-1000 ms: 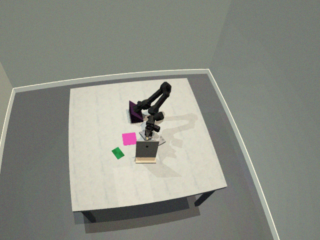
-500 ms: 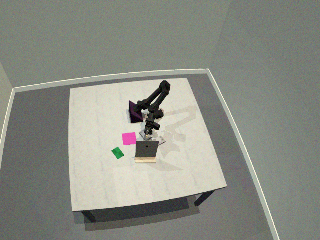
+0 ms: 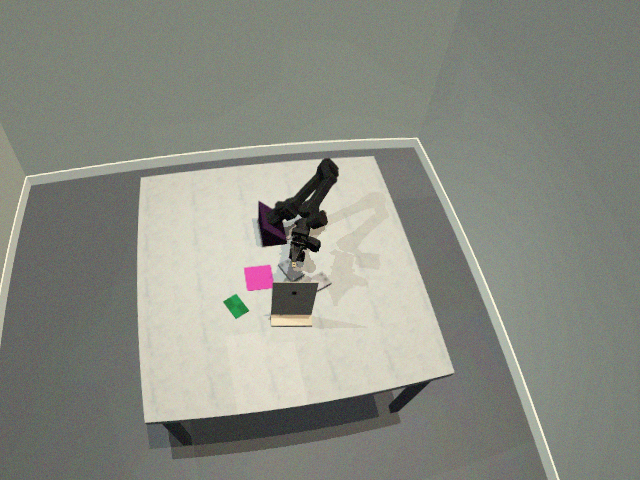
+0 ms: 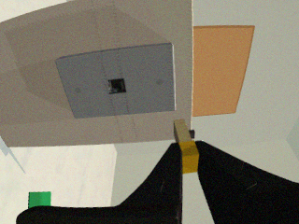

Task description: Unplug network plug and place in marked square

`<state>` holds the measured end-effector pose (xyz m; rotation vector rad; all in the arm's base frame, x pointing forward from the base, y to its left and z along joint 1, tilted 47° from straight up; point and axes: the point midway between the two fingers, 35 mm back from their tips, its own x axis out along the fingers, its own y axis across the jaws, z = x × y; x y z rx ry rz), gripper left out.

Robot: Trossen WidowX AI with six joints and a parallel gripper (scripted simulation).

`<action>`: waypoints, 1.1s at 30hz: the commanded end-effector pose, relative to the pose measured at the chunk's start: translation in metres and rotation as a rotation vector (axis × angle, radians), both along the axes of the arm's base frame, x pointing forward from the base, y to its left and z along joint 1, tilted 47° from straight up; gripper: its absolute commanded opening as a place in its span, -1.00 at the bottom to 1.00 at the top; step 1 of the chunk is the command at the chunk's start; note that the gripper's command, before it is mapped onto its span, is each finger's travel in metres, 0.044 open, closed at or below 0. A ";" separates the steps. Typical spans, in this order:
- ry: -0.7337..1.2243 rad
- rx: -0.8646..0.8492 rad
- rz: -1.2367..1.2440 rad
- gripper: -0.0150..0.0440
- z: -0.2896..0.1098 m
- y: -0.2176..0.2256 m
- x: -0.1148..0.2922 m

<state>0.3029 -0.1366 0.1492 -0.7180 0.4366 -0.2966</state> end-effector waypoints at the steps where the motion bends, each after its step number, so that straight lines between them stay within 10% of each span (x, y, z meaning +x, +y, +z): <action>1: 0.013 -0.005 0.012 -0.49 0.001 -0.002 -0.002; 33: 0.506 0.124 0.372 -0.49 -0.133 -0.003 -0.033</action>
